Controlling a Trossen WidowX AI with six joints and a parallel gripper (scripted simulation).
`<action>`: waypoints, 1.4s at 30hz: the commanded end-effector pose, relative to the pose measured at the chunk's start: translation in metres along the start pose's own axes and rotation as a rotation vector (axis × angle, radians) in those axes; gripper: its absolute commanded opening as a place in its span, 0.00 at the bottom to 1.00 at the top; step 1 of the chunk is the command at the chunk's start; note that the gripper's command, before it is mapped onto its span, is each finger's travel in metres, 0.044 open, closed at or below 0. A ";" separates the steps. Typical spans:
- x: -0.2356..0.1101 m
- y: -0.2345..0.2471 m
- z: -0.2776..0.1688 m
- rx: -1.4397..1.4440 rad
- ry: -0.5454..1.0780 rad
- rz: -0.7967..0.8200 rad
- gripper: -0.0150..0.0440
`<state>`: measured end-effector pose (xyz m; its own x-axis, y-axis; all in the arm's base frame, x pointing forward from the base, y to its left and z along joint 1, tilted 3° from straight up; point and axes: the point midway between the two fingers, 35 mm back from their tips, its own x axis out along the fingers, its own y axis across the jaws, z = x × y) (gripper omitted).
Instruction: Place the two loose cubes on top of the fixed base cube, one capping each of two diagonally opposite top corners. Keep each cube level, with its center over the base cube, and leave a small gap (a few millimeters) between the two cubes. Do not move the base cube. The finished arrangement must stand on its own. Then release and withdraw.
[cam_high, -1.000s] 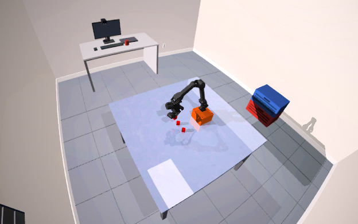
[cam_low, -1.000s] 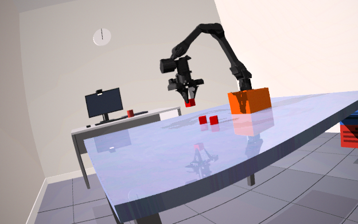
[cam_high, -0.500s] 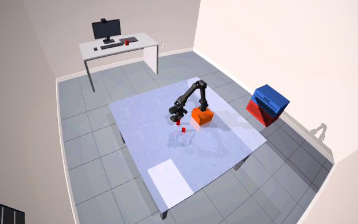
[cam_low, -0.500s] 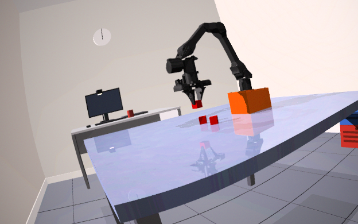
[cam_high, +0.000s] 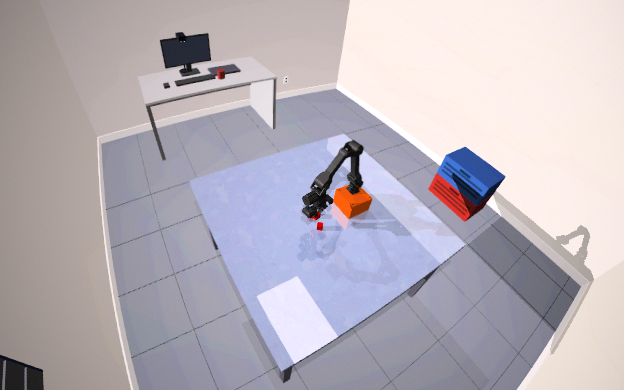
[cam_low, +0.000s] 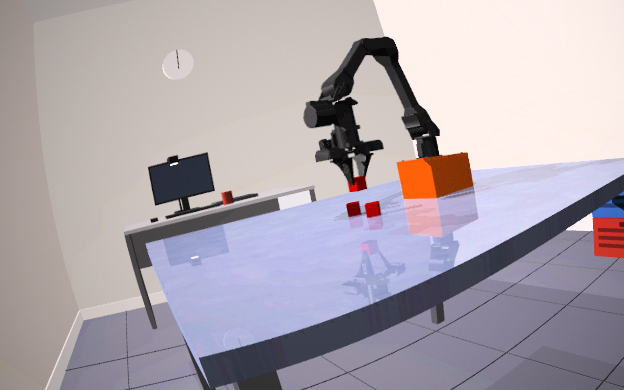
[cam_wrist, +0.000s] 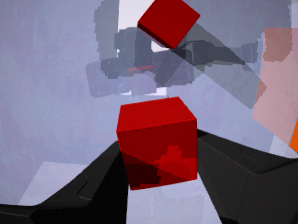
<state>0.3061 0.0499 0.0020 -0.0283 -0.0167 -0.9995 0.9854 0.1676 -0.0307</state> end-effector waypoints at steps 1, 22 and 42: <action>0.003 -0.004 -0.010 0.017 0.007 -0.004 0.43; 0.026 -0.006 -0.017 0.030 0.007 -0.005 0.43; 0.034 -0.007 -0.017 0.028 0.007 -0.005 0.43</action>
<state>0.2961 0.0638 -0.0314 -0.0334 -0.0158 -0.9993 0.9891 0.1428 -0.0353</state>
